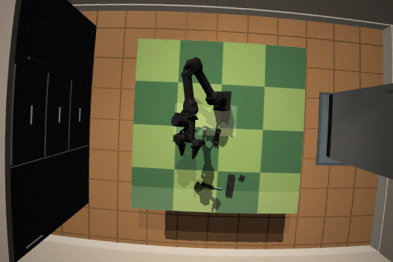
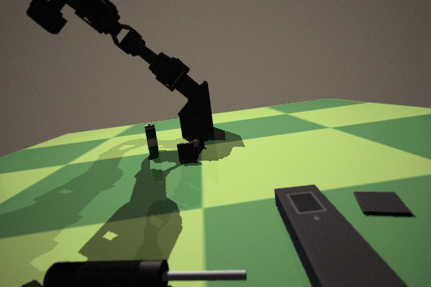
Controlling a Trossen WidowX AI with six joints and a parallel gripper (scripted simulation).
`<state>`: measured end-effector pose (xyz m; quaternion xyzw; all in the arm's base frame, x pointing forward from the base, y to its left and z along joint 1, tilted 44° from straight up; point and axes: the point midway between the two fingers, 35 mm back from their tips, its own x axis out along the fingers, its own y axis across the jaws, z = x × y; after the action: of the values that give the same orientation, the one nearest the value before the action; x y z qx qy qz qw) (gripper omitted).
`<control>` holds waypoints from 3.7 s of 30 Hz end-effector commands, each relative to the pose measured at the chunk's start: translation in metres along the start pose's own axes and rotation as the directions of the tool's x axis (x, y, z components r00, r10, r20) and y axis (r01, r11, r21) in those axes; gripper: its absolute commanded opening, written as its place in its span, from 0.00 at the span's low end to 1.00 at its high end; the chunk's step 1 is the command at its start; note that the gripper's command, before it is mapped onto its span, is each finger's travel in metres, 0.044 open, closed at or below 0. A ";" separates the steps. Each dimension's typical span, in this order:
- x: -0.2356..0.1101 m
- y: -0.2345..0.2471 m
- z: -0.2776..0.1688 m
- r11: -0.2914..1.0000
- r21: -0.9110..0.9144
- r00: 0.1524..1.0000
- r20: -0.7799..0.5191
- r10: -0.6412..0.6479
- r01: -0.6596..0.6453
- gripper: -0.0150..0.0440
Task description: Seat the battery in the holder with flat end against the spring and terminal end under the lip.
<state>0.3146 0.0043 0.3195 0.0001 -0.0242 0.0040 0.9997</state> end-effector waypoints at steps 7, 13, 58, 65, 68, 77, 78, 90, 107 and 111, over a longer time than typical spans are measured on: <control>0.016 -0.016 -0.121 0.888 0.262 0.818 -0.545 -0.186 0.377 0.62; -0.024 -0.036 -0.206 0.612 0.057 0.378 -0.830 -0.410 0.789 0.35; -0.098 -0.119 -0.282 0.238 -0.335 -0.086 -0.722 -0.687 0.912 0.25; -0.108 -0.122 -0.278 0.238 -0.335 -0.086 -0.722 -0.687 0.912 0.25; -0.112 -0.123 -0.276 0.238 -0.336 -0.087 -0.722 -0.687 0.912 0.25; -0.126 -0.127 -0.271 0.237 -0.336 -0.087 -0.721 -0.687 0.911 0.25; -0.128 -0.127 -0.271 0.237 -0.337 -0.087 -0.721 -0.687 0.911 0.25; -0.146 -0.131 -0.266 0.237 -0.338 -0.088 -0.720 -0.688 0.911 0.25; -0.139 -0.091 -0.227 0.241 -0.333 -0.087 -0.729 -0.679 0.912 0.25; -0.141 -0.076 -0.209 0.238 -0.338 -0.089 -0.723 -0.685 0.911 0.25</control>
<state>0.1850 -0.0846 0.0886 0.1419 0.4140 -0.5960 0.6732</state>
